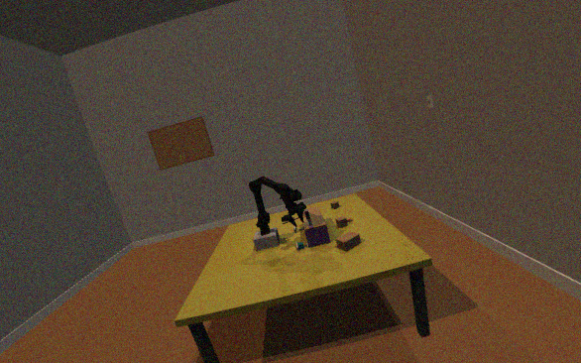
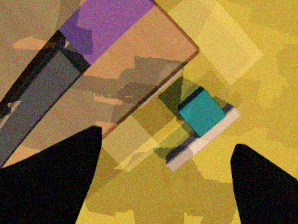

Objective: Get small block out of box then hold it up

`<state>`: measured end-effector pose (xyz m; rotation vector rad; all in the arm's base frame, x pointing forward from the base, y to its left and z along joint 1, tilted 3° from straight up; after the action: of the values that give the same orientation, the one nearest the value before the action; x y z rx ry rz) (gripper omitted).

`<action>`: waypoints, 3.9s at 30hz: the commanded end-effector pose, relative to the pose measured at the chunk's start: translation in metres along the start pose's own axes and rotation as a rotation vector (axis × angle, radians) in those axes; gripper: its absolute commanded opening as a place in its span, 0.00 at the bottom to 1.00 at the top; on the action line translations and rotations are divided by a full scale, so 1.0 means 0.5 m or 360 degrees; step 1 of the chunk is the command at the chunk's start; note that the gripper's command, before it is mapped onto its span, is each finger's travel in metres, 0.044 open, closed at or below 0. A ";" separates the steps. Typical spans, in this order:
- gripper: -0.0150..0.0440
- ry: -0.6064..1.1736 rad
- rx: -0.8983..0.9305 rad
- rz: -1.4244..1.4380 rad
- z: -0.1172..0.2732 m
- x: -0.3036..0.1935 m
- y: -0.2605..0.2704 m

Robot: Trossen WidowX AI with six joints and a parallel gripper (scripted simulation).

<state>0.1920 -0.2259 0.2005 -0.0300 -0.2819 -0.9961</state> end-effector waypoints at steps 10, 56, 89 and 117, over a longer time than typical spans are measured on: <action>0.74 0.0148 0.0245 -0.2270 0.003 -0.007 -0.069; 0.74 0.0388 0.0309 -0.3597 -0.139 -0.036 -0.109; 0.74 0.0378 0.0313 -0.3620 -0.252 -0.067 -0.115; 0.26 0.0379 0.0313 -0.3620 -0.284 -0.079 -0.116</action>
<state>0.1552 -0.2468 0.0453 0.7531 -0.0772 -3.1651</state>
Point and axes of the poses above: the point midway between the two fingers, 35 mm back from their tips, its own z axis back along the fingers, its own y axis across the jaws, x = y × z, the point moved 9 cm from there along z, back along the fingers, and after that the axes turned 5 degrees about z, right-handed, at the moved point
